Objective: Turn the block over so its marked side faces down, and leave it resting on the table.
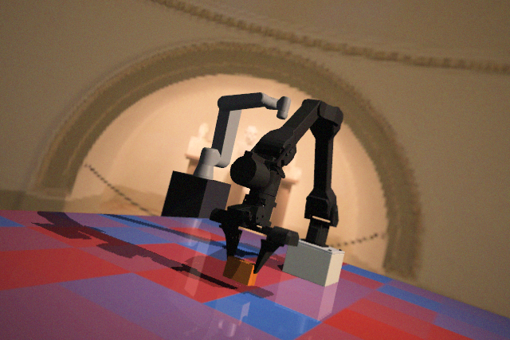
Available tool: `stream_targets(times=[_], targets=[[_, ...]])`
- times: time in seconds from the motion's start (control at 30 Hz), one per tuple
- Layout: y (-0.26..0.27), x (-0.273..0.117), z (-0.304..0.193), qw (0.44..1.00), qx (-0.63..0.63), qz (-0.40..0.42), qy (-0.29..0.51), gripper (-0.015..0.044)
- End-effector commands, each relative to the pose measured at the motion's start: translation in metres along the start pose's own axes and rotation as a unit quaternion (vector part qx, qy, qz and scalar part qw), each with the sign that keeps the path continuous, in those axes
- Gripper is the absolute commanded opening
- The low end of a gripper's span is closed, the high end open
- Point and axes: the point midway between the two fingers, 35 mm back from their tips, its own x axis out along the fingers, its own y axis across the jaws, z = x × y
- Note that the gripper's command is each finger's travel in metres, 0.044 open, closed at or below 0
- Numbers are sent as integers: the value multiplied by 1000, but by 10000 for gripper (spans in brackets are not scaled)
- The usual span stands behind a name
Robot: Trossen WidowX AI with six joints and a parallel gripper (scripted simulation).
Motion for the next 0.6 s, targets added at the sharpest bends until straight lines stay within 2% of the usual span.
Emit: stream_targets(times=[0.0, 0.57], targets=[[0, 0, 2, 999, 0, 1, -38, 0], [0, 5, -1, 986, 0, 1, -164, 0]])
